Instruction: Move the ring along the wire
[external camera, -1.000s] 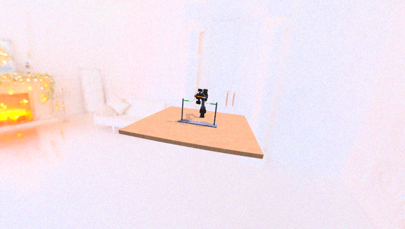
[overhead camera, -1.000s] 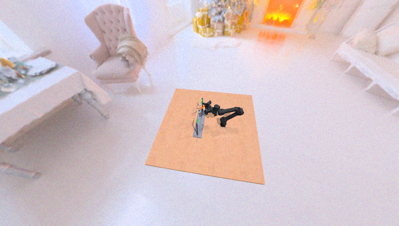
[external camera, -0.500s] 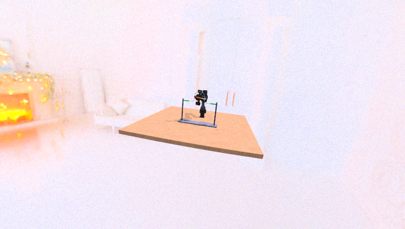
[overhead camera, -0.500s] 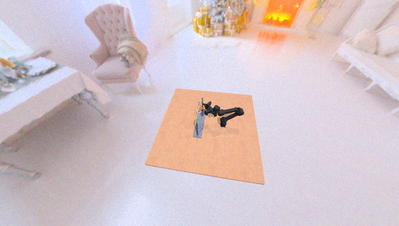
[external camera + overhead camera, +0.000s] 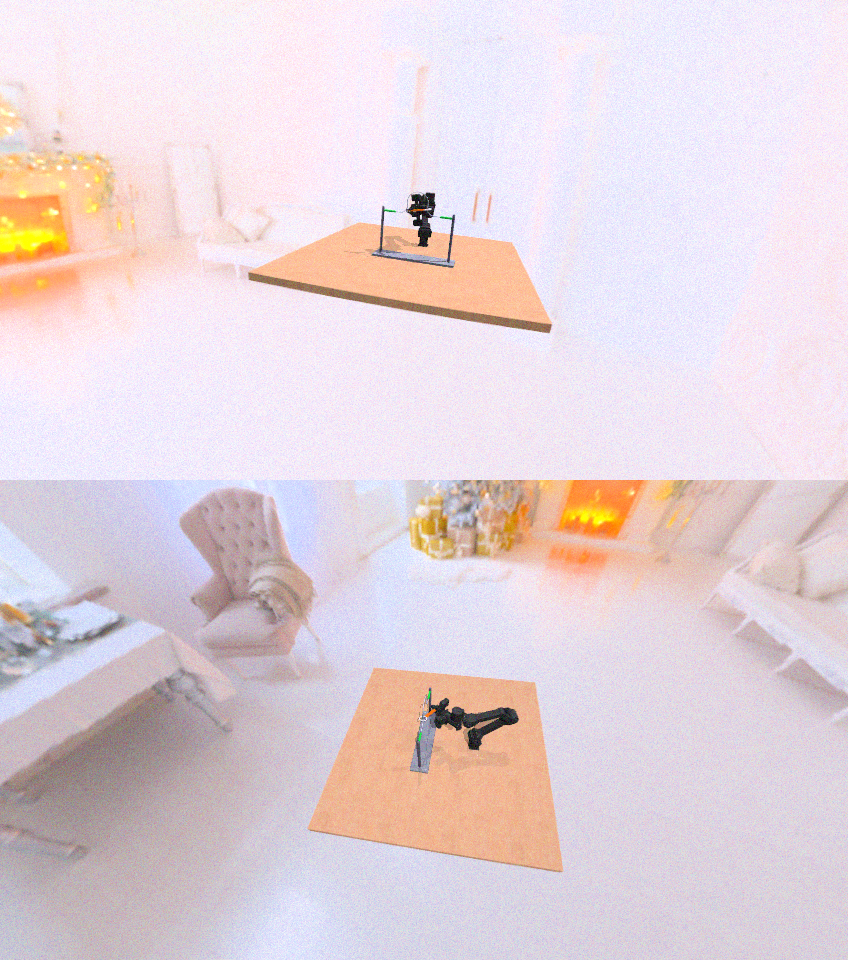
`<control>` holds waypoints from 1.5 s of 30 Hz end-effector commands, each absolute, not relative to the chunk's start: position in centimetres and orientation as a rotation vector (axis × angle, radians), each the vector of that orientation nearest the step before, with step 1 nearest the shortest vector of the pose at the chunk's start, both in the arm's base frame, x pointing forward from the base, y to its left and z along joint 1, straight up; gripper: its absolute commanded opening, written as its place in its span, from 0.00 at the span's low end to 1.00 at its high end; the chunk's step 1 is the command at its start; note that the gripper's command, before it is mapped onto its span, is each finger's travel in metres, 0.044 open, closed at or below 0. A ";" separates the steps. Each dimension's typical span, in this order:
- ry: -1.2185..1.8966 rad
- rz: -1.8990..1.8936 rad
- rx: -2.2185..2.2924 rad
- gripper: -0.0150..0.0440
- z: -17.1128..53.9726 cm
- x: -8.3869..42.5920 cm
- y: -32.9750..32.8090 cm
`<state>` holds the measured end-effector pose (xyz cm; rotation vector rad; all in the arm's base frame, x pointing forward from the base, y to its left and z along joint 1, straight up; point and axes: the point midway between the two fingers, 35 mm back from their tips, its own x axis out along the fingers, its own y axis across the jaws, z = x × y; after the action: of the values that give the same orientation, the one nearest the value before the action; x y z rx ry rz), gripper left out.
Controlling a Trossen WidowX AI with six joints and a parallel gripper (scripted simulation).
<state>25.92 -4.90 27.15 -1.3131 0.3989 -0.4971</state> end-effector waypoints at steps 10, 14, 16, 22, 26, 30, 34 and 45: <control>0.450 -0.426 -1.037 0.00 23.2 26.0 -3.4; 0.465 -0.399 -0.940 0.00 22.0 26.0 -2.6; 0.472 -0.385 -0.891 0.00 21.4 26.0 -2.2; 0.416 -0.315 -0.740 0.00 19.4 26.9 -0.9; 0.417 -0.294 -0.668 0.00 18.7 27.0 -0.1; 0.426 -0.269 -0.569 0.00 17.8 27.1 1.2; 0.434 -0.246 -0.476 0.00 17.1 27.1 2.4; 0.452 -0.191 -0.250 0.00 15.8 27.2 5.8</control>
<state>27.10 5.01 16.13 -0.2981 0.4428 -0.2053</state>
